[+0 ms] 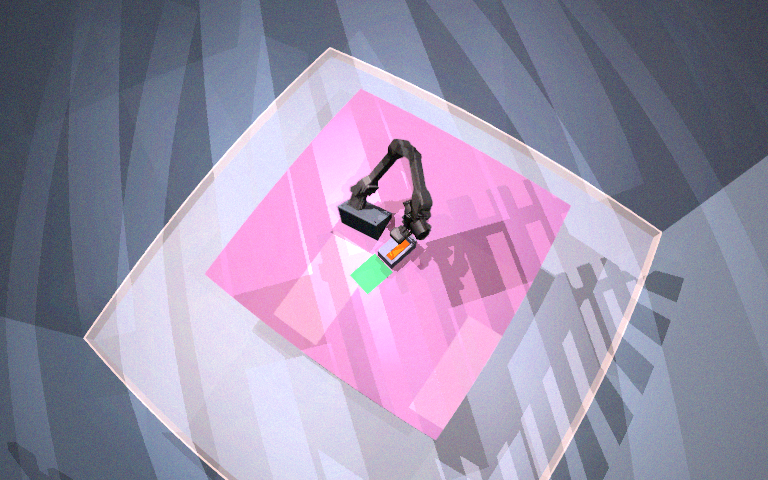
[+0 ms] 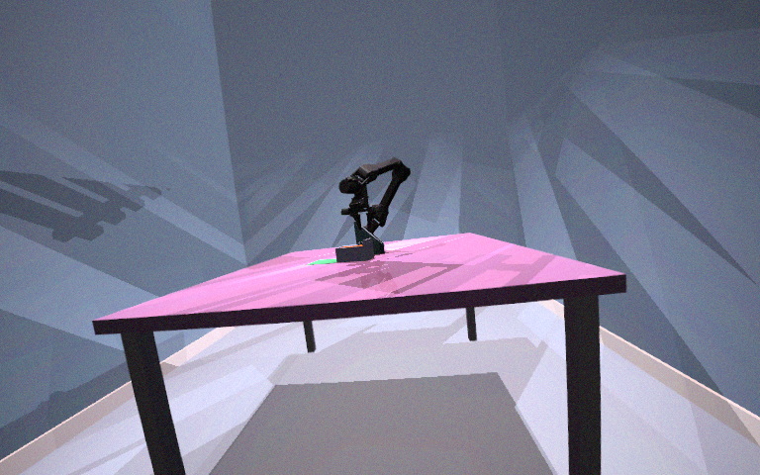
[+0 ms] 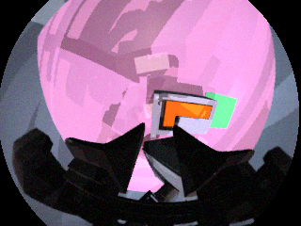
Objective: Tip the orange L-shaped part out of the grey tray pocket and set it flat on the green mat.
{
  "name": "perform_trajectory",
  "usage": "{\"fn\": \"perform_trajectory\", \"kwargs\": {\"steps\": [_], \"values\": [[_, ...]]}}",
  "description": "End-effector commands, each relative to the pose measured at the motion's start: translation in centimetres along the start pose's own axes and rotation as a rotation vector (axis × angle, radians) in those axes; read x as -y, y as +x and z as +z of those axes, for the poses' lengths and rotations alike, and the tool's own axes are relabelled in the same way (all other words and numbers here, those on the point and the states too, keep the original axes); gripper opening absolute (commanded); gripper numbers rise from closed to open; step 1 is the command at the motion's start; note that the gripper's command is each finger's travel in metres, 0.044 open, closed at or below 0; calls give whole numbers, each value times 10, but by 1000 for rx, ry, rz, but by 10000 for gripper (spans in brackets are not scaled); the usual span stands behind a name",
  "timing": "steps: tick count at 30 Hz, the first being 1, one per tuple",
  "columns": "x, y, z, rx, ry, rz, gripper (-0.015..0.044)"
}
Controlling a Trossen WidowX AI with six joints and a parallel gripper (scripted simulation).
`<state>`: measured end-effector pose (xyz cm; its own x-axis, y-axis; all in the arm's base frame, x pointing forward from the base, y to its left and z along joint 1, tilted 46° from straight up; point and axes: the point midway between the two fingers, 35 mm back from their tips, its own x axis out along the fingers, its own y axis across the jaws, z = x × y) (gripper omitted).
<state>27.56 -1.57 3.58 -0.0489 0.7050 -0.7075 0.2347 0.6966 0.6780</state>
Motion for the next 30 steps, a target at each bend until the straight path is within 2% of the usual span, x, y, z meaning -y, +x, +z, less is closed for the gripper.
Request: {"fn": "perform_trajectory", "kwargs": {"steps": [1,5,30], "values": [[-1,33,-3,-15,12,11,180],[-2,63,-6,-17,11,15,180],[-2,92,-6,-17,11,16,180]]}}
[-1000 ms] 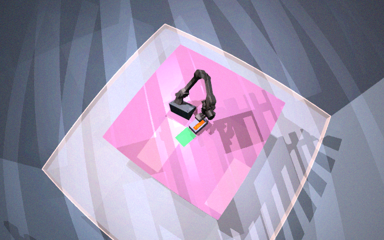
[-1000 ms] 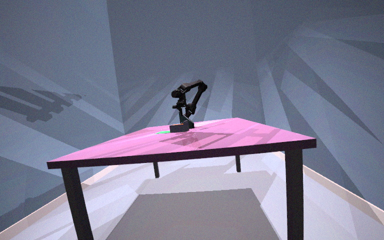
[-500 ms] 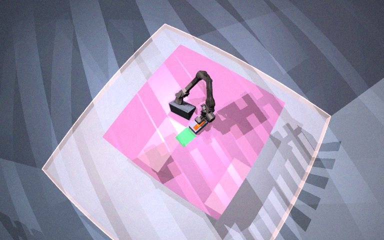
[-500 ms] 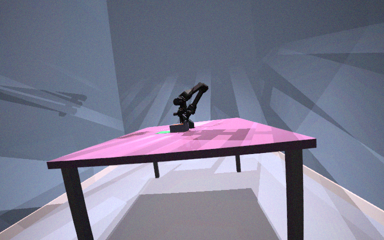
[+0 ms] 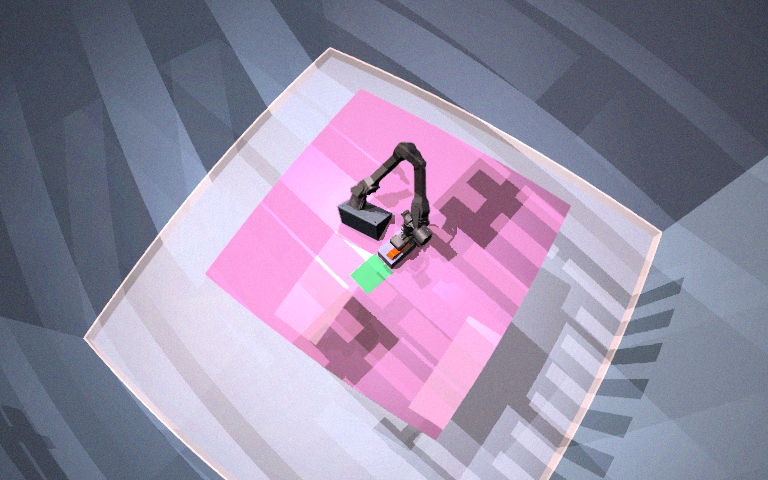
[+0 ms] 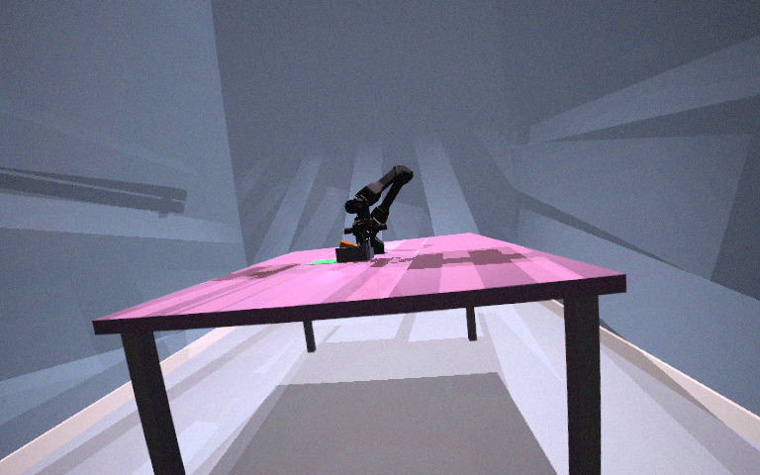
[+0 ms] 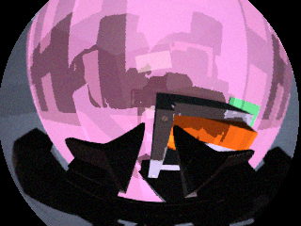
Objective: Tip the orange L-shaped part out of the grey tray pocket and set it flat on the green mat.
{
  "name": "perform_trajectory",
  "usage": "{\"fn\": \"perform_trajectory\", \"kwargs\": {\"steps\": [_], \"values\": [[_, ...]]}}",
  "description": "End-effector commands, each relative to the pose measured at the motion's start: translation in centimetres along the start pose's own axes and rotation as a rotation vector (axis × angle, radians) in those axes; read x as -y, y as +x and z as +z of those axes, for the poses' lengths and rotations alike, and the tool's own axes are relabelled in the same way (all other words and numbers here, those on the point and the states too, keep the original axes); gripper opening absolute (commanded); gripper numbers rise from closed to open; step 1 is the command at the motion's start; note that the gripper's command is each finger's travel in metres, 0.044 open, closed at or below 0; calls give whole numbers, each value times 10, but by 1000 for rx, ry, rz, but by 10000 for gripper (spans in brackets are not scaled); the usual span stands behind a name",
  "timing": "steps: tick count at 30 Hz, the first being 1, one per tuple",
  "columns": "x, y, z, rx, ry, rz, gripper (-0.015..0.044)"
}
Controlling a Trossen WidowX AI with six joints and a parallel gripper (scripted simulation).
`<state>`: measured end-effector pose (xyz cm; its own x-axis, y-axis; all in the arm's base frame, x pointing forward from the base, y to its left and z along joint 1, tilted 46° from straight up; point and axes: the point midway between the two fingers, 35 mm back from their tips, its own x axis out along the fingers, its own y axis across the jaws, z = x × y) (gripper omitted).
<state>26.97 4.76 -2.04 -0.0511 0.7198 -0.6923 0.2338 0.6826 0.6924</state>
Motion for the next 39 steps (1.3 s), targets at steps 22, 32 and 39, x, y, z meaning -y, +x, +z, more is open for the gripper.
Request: {"fn": "perform_trajectory", "kwargs": {"steps": [22,32,39], "values": [[0,13,-2,-4,3,3,180],[-10,1,-3,-10,13,-3,180],[-2,-50,2,-6,15,-12,180]]}}
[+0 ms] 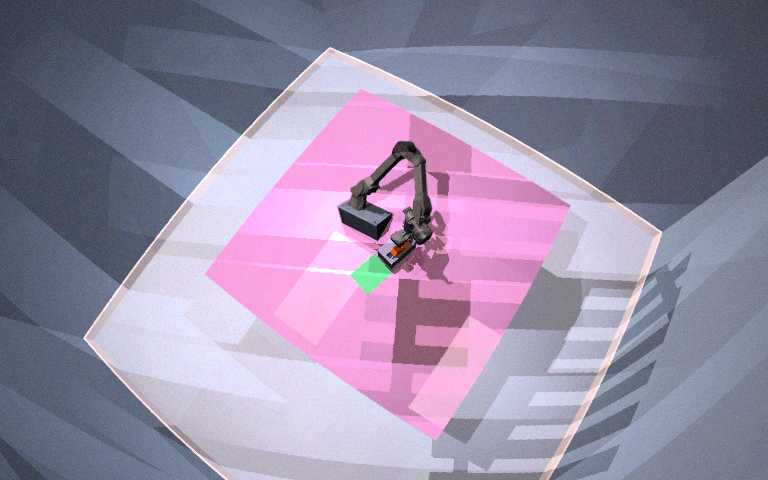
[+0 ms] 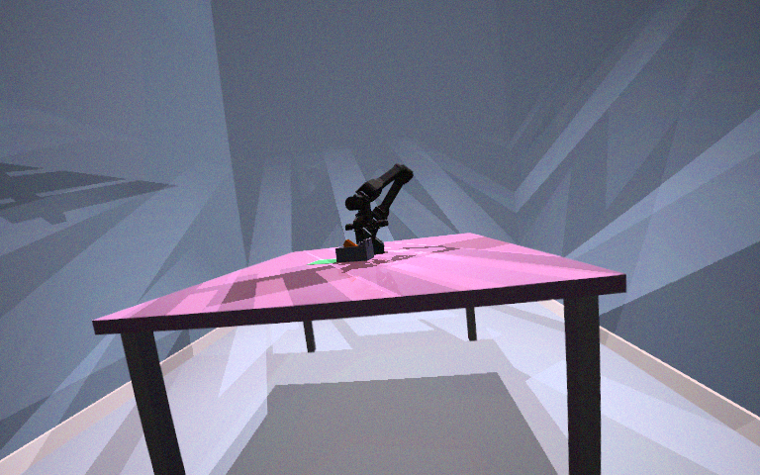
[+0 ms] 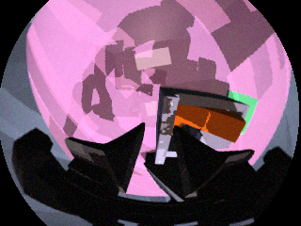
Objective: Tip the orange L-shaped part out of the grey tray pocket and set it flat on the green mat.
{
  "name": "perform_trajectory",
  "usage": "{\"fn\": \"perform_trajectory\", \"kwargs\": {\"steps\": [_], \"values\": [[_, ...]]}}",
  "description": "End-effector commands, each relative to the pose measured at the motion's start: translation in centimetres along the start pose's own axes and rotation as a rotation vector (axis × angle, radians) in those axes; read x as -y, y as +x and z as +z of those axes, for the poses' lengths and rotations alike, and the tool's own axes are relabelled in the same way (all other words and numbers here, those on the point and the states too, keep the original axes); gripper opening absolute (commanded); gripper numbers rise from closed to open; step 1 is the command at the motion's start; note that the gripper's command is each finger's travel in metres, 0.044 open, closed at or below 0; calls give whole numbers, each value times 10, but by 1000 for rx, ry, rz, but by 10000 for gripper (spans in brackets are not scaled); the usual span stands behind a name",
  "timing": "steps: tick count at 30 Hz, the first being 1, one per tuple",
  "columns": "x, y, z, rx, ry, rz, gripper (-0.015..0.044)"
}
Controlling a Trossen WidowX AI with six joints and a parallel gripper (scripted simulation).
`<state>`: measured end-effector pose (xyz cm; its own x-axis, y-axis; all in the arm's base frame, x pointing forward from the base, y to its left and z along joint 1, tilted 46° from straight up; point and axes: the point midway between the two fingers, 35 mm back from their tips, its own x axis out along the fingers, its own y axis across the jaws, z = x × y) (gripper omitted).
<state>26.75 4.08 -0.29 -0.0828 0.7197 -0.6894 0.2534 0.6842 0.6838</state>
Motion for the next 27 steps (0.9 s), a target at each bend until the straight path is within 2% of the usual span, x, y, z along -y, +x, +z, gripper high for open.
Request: {"fn": "perform_trajectory", "kwargs": {"steps": [1,4,27], "values": [[7,-50,5,25,-6,-6,180],[10,-79,0,22,-7,-2,180],[9,-75,-1,16,0,4,180]]}}
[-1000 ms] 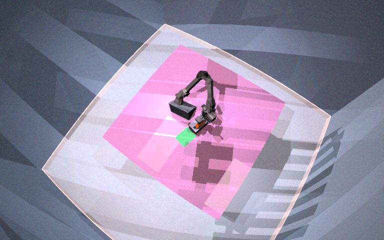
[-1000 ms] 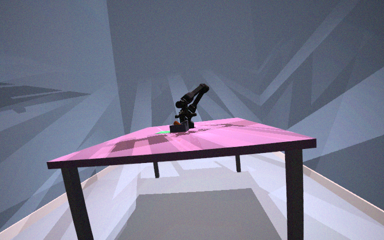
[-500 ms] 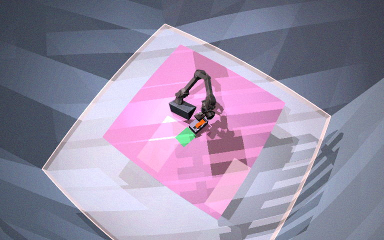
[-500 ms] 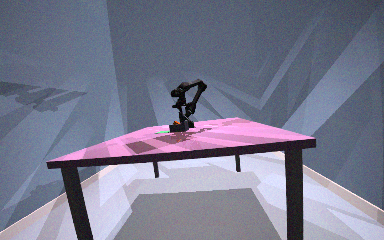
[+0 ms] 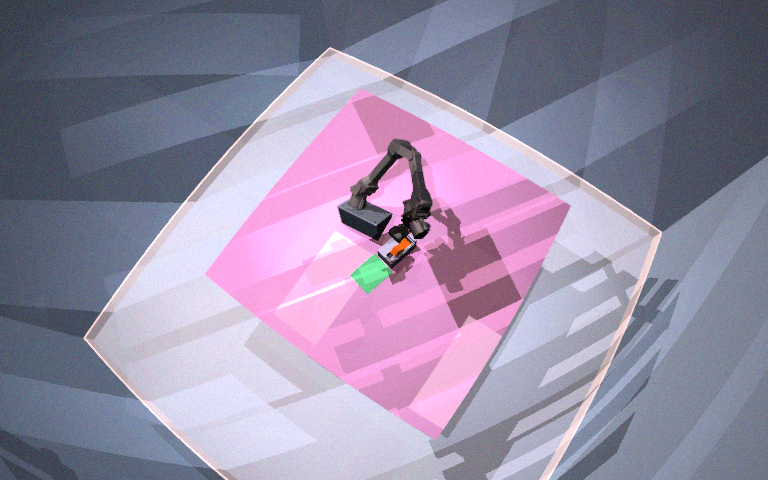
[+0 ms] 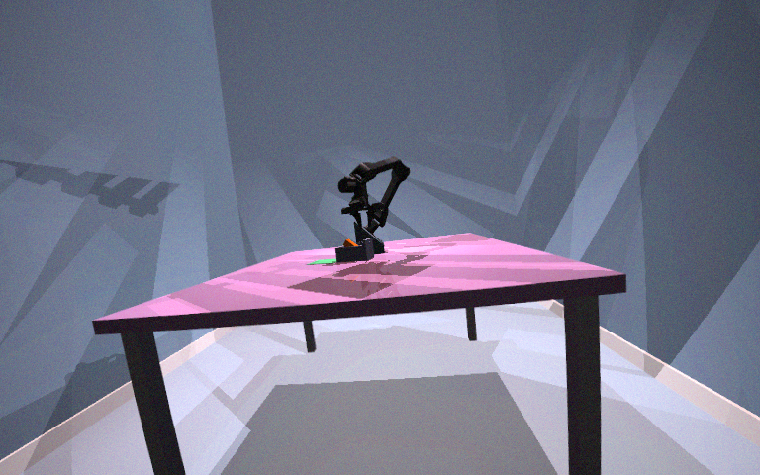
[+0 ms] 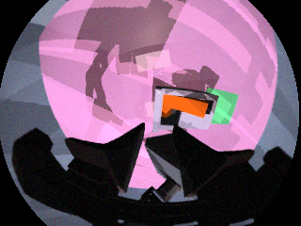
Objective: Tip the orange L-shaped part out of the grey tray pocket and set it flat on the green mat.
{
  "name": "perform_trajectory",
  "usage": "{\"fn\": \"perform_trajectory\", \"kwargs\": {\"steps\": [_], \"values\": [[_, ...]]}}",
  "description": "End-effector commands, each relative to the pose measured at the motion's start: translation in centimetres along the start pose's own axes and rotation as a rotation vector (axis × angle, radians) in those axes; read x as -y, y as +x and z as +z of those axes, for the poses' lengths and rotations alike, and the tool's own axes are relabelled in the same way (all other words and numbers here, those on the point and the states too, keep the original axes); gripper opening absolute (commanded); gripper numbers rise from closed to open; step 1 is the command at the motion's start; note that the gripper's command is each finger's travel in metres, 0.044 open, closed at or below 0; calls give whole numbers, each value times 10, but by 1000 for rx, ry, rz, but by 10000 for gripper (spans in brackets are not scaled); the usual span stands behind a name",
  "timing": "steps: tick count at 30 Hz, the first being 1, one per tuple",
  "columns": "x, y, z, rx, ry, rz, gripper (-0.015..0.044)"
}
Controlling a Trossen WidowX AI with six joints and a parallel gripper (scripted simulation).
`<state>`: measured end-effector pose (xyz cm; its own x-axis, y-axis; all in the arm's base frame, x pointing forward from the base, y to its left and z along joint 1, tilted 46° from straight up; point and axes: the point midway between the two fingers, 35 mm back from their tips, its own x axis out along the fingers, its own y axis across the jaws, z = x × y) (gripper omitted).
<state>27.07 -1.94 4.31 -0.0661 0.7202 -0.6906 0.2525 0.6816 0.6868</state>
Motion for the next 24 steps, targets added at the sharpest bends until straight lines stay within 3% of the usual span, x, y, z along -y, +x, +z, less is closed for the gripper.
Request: {"fn": "perform_trajectory", "kwargs": {"steps": [1,12,14,16,24], "values": [[0,0,0,0,1,0,180],[0,0,0,0,1,0,180],[2,0,0,0,-42,0,233],[7,0,2,1,-139,-1,280],[40,-3,9,2,-821,-9,280]]}}
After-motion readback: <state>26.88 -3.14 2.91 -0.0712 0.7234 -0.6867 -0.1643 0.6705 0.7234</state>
